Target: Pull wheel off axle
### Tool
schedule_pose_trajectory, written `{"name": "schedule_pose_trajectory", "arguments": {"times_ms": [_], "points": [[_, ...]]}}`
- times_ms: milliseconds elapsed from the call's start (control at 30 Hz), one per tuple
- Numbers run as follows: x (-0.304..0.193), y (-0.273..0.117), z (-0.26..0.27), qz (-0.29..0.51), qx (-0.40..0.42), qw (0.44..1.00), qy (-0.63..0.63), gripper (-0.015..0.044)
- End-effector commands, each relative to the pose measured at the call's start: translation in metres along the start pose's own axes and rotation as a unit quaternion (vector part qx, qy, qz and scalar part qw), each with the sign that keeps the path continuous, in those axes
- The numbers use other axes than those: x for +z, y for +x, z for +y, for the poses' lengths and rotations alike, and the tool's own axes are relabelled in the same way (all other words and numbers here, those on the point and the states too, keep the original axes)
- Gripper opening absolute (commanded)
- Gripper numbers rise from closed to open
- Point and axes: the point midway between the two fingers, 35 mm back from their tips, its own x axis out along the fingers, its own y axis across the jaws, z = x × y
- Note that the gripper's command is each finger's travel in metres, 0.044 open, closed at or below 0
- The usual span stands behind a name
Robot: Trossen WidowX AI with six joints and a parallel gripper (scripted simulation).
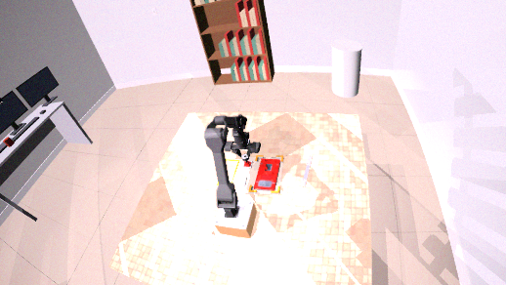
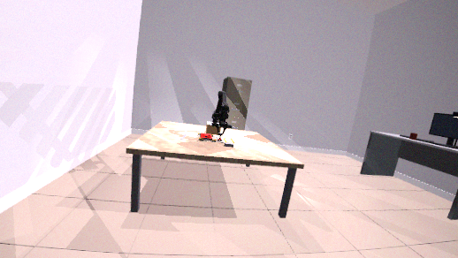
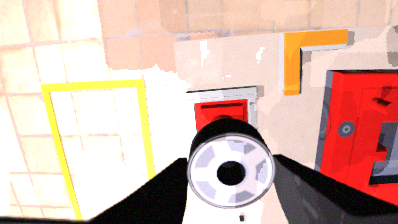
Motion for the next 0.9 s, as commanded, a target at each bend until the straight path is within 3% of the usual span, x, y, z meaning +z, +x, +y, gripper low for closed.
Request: {"name": "schedule_pose_trajectory", "arguments": {"times_ms": [0,500,867], "points": [[0.001,-0.002,0.0,-0.001,-0.001,1.0,0.001,0.0],[0.0,-0.007,0.0,-0.001,-0.001,1.0,0.002,0.0],[-0.003,-0.042,0.0,-0.001,-0.001,1.0,0.002,0.0]]}}
